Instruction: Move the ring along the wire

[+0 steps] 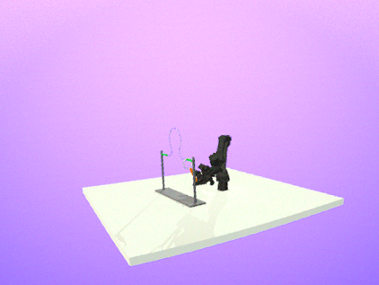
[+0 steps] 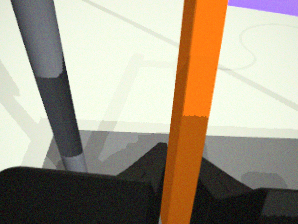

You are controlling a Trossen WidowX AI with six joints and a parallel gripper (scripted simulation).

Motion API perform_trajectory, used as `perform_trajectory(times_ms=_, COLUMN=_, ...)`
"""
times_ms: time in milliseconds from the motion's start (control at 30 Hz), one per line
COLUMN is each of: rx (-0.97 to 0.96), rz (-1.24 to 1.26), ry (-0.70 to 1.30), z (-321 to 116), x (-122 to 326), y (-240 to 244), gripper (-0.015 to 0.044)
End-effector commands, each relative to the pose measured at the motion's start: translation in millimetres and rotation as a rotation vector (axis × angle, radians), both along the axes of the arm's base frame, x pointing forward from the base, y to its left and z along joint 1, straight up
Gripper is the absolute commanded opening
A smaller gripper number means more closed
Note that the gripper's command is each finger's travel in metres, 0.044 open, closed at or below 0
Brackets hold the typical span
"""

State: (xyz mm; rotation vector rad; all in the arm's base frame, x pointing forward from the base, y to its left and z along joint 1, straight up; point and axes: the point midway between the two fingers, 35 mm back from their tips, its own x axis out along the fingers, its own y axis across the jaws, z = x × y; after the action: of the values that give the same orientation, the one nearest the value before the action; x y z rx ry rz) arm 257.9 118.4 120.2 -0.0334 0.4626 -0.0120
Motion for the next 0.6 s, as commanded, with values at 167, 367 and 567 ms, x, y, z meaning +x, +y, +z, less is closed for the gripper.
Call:
perform_trajectory(times_ms=167, rx=0.000, rz=0.000, ry=0.000, z=0.0, x=0.0, y=0.0, gripper=-0.0071)
perform_trajectory(times_ms=367, rx=0.000, rz=0.000, ry=0.000, z=0.0, x=0.0, y=0.0, gripper=0.0086)
perform_trajectory(times_ms=567, rx=0.002, rz=-0.002, ry=0.005, z=2.8, x=-7.0, y=1.5, gripper=0.0160)
